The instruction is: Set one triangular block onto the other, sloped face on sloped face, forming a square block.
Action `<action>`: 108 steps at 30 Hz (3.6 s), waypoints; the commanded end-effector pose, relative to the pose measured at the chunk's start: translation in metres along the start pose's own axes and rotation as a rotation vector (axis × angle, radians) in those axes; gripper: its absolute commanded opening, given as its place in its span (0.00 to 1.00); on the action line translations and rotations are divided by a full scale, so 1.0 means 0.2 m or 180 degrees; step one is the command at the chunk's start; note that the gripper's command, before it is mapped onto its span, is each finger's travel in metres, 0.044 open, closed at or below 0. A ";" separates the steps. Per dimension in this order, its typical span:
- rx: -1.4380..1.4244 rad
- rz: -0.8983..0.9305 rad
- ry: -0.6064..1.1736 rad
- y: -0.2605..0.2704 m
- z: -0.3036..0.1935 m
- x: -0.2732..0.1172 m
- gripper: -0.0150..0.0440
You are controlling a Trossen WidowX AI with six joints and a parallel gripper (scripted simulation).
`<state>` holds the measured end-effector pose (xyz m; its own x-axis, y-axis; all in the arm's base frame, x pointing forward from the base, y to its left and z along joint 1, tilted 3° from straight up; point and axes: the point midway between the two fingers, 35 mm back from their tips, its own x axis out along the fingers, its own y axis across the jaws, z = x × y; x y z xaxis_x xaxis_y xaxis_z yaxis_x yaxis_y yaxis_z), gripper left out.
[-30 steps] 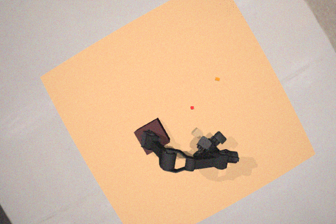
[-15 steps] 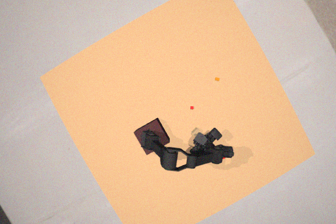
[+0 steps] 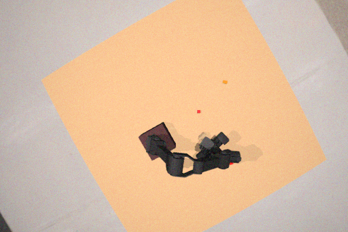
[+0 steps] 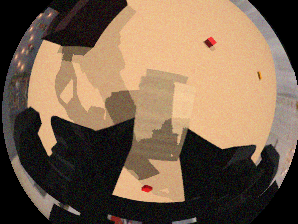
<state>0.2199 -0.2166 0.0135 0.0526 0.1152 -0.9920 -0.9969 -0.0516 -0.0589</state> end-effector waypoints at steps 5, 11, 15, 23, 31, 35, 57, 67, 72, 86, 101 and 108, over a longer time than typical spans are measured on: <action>-0.0003 -0.0031 0.0013 -0.01 0.00 -0.01 0.25; -0.0003 -0.0038 0.0015 -0.01 0.00 -0.01 0.25; -0.0003 -0.0038 0.0015 -0.01 0.00 -0.01 0.25; -0.0001 -0.0042 0.0016 -0.01 0.01 -0.01 0.25; 0.0000 -0.0044 0.0017 -0.01 0.01 -0.01 0.25; 0.0004 -0.0048 0.0018 -0.01 0.01 -0.01 0.25; 0.0008 -0.0051 0.0017 -0.01 0.02 0.04 0.25; 0.0009 -0.0052 0.0016 0.00 0.02 0.07 0.25; 0.0010 -0.0054 0.0016 0.00 0.03 0.09 0.25; 0.0012 -0.0058 0.0015 0.00 0.03 0.10 0.25; 0.0019 -0.0050 -0.0001 0.00 0.03 0.11 0.25; 0.0019 -0.0051 -0.0001 0.00 0.03 0.11 0.25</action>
<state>0.2207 -0.2082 -0.0073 0.0661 0.1135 -0.9913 -0.9963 -0.0477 -0.0719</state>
